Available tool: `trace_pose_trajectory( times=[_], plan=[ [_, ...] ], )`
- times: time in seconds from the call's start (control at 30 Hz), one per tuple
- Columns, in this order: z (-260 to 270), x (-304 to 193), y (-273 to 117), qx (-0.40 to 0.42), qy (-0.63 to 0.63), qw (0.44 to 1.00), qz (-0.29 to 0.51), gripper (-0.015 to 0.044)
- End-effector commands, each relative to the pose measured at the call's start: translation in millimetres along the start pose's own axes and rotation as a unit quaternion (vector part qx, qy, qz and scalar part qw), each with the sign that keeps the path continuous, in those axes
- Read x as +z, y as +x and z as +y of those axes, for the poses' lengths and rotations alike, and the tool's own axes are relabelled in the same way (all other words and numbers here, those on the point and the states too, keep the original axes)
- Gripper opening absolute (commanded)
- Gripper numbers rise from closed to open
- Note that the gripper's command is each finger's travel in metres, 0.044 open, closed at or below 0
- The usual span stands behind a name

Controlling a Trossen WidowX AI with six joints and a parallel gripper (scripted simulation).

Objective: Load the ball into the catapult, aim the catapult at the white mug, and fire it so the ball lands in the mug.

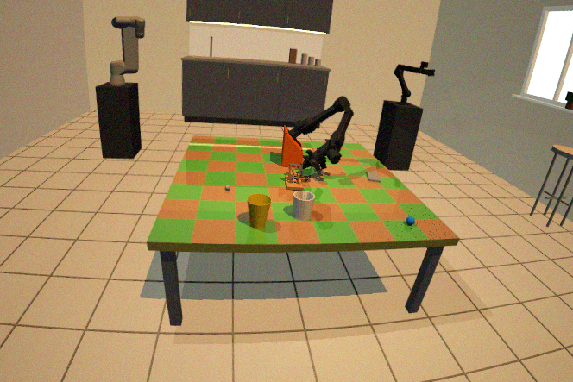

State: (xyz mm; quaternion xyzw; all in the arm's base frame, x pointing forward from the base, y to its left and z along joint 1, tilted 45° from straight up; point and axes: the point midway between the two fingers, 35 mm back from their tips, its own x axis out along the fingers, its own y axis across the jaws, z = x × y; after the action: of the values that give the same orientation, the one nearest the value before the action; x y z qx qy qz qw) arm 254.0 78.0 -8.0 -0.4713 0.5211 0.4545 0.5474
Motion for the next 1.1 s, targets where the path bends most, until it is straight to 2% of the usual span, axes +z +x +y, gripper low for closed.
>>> trace_pose_trajectory(
  times=[0.0, 0.63, 0.7, 0.9, 1.03, 1.07],
  plan=[
    [1, 4, 5, 0.0, 0.002, 1.0, 0.002, 0.0],
    [4, 28, 28, 0.0, 0.002, 1.0, 0.001, 0.0],
    [0, 23, 8, -0.001, 0.001, 1.0, 0.001, 0.0],
    [3, -12, -90, -0.004, 0.0, 1.0, 0.002, 0.0],
    [6, -16, -101, -0.004, 0.0, 1.0, 0.002, 0.0],
    [0, -9, -87, -0.008, 0.005, 1.0, 0.0, 0.0026]
  ],
)
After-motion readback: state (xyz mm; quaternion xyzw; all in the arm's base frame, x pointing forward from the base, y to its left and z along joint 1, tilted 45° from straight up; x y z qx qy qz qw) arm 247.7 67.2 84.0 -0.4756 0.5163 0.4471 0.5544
